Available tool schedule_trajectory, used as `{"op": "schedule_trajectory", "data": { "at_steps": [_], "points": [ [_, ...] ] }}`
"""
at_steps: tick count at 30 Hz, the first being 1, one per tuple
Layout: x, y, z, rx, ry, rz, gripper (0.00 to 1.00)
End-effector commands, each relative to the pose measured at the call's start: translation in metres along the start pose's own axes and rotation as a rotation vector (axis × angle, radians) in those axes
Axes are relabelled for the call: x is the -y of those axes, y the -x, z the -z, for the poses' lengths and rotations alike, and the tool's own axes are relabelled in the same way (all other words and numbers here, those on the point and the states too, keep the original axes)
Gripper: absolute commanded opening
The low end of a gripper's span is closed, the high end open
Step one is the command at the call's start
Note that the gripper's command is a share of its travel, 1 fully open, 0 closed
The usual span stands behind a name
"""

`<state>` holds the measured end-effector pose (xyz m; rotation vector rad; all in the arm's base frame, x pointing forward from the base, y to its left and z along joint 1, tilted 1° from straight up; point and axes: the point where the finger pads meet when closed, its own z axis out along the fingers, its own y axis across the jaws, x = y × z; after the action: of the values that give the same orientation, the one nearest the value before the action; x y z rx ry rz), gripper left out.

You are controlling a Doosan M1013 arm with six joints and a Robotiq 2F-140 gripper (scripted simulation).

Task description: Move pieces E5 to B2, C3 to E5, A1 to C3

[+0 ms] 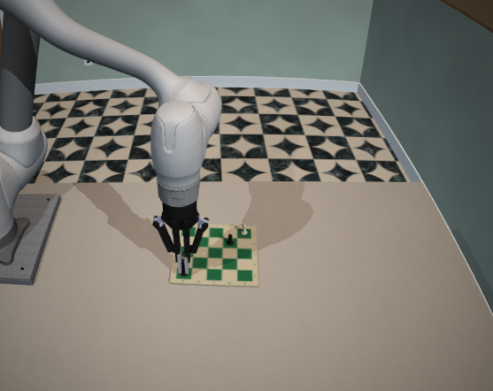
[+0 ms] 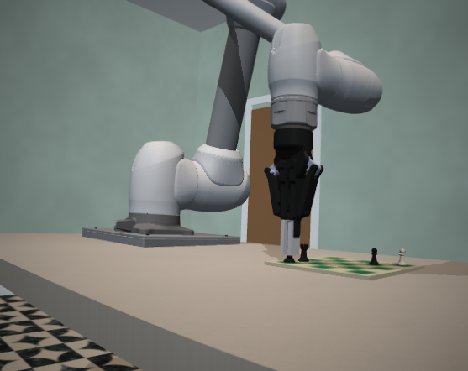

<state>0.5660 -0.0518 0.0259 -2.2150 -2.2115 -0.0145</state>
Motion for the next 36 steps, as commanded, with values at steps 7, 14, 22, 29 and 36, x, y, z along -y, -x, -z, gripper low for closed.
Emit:
{"op": "schedule_trajectory", "data": {
  "at_steps": [7, 14, 22, 29, 36],
  "points": [
    [0.0000, 0.0000, 0.0000, 0.000, 0.000, 0.000, 0.00],
    [0.0000, 0.0000, 0.0000, 0.000, 0.000, 0.000, 0.00],
    [0.0000, 0.0000, 0.0000, 0.000, 0.000, 0.000, 0.00],
    [0.0000, 0.0000, 0.0000, 0.000, 0.000, 0.000, 0.00],
    [0.0000, 0.0000, 0.0000, 0.000, 0.000, 0.000, 0.04]
  ]
}}
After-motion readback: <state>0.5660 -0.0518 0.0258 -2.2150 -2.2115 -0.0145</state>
